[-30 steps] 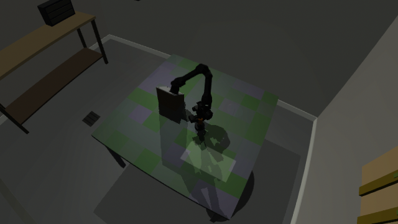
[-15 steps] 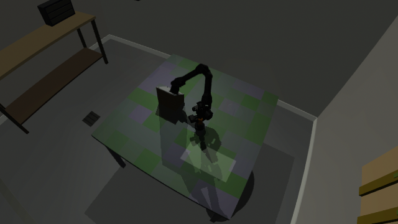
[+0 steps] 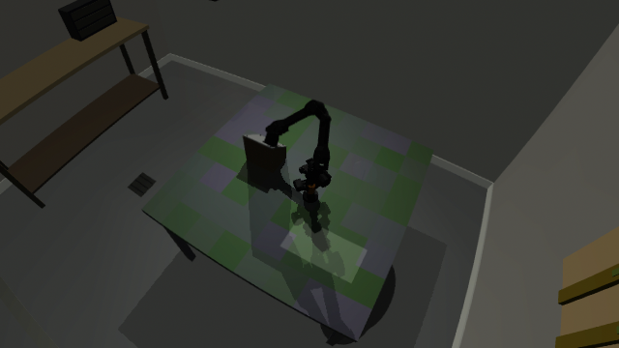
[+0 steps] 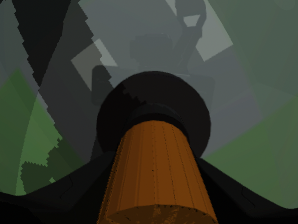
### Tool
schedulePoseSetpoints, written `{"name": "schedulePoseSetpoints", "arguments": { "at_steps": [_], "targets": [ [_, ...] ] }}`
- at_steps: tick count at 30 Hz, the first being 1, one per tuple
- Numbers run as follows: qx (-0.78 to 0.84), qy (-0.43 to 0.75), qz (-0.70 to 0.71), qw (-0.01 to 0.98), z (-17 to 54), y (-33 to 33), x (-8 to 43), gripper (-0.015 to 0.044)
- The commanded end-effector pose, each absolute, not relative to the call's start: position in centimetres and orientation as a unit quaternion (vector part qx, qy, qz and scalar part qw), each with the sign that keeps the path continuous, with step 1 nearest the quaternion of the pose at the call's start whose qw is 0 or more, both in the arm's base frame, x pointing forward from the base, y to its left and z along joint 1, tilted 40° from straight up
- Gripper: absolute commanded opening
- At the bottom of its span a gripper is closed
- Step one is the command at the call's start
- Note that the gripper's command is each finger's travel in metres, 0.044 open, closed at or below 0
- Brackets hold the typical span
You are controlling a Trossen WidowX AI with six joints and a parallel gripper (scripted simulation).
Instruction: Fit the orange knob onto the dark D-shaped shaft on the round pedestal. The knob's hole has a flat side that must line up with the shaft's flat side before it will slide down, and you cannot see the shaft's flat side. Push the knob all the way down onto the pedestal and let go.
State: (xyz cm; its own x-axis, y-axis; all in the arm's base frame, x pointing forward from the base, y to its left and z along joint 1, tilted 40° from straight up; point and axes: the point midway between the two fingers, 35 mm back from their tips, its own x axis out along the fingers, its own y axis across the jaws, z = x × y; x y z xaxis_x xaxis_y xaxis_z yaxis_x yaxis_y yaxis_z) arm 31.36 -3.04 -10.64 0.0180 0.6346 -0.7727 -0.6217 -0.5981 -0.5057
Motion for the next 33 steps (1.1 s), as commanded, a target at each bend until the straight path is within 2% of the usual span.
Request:
{"name": "schedulePoseSetpoints", "arguments": {
  "at_steps": [1, 26, 33],
  "targets": [
    [-0.55, 0.003, 0.697, 0.459, -10.88, -2.82, 31.6, 0.0],
    [-0.555, -0.008, 0.701, 0.447, -11.26, -2.55, 31.41, 0.0],
    [-0.555, -0.008, 0.701, 0.447, -11.26, -2.55, 31.41, 0.0184]
  ]
}}
